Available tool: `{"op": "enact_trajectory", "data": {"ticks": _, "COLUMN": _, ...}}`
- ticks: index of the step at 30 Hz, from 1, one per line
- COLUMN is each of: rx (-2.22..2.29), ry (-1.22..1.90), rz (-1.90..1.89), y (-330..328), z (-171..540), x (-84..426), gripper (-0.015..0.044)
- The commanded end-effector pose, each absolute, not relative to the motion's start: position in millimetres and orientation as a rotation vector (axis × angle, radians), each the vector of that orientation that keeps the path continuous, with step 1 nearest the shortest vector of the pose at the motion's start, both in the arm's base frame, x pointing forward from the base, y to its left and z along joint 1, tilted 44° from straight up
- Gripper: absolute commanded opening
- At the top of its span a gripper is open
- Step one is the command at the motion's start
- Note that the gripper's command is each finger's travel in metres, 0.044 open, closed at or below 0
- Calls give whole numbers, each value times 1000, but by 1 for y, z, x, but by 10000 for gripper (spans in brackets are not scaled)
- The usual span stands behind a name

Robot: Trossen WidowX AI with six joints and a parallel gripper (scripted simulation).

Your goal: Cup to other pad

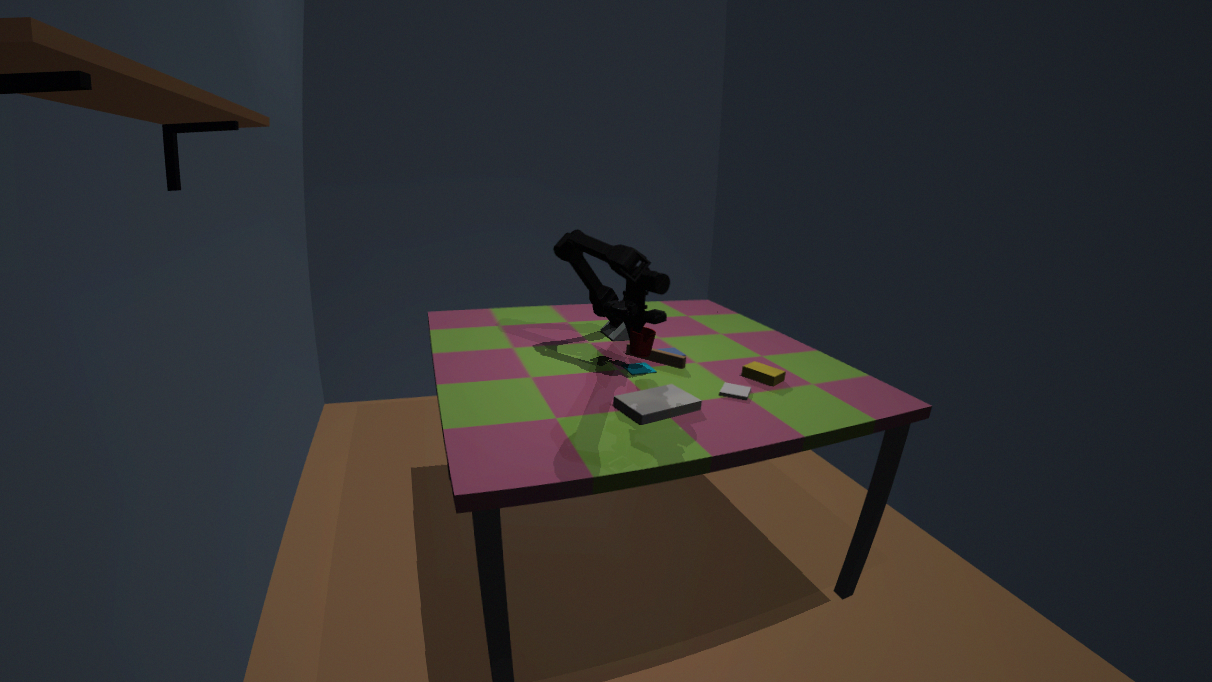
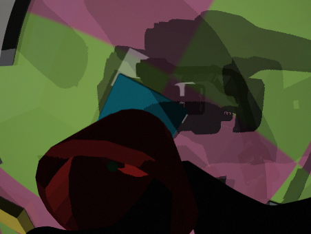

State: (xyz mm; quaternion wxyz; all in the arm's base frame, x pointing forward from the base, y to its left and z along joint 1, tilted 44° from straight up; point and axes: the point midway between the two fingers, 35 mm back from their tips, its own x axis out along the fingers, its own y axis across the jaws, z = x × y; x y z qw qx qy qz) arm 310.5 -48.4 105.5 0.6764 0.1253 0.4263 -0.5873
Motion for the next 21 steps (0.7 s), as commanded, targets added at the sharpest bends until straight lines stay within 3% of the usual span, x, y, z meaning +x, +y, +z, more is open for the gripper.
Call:
{"op": "enact_trajectory", "data": {"ticks": 1, "rx": 277, "ry": 958, "rz": -1323, "y": -54, "z": 102, "x": 310, "gripper": 0}}
{"op": "enact_trajectory", "data": {"ticks": 21, "rx": 276, "ry": 957, "rz": -1324, "y": -72, "z": 84, "x": 308, "gripper": 0}}
